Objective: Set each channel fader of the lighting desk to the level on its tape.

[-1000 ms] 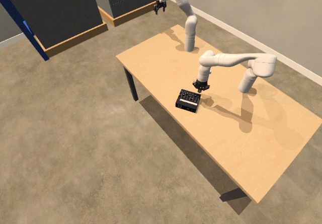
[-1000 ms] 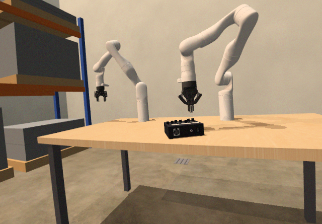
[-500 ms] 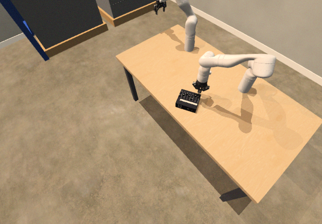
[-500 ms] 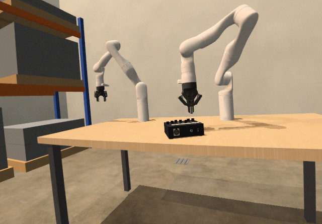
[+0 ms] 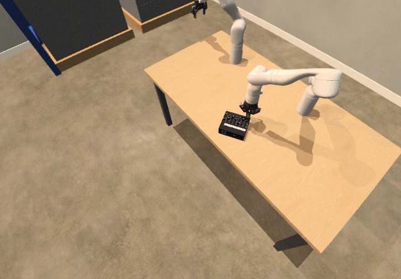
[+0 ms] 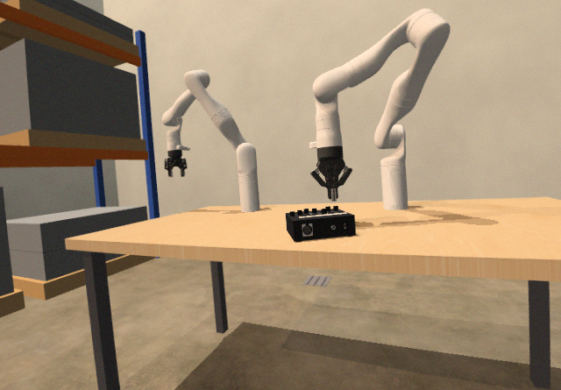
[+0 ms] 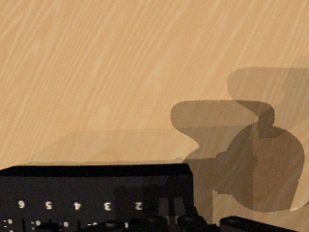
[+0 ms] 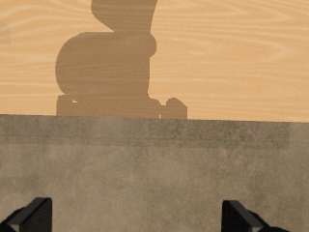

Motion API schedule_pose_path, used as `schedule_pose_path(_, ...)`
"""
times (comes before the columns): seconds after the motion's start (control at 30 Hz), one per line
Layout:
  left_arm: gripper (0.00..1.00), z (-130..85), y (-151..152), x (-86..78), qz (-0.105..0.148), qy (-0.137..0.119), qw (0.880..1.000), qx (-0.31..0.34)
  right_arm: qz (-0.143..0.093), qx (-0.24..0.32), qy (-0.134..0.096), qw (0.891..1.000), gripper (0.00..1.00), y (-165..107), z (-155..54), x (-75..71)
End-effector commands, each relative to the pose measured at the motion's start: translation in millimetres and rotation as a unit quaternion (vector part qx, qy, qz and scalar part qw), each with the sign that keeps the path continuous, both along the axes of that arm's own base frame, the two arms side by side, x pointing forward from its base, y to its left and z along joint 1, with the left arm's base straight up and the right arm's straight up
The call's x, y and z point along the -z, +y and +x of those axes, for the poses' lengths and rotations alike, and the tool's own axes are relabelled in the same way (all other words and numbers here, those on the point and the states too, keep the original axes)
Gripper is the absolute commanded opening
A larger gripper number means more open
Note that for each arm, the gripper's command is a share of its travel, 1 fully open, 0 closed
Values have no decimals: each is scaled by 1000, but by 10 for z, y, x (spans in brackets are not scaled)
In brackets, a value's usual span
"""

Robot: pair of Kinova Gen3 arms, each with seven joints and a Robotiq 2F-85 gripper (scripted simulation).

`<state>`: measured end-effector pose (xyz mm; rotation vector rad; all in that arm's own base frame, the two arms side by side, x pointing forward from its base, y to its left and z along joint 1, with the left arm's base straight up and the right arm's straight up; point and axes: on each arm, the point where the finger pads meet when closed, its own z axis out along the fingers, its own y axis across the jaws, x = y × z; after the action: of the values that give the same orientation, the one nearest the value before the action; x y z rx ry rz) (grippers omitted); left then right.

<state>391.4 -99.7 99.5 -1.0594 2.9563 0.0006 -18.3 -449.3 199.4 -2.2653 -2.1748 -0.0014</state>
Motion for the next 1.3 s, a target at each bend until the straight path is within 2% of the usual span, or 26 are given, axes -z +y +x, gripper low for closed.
schedule_pose_path(0.0,99,-4,-7,19,0,0,1000,1,-1,0,0,1000,1000,-3,-1,-7)
schedule_pose_path(1.27,99,-4,-7,68,0,0,1000,1,-1,0,0,1000,1000,-3,-1,-7)
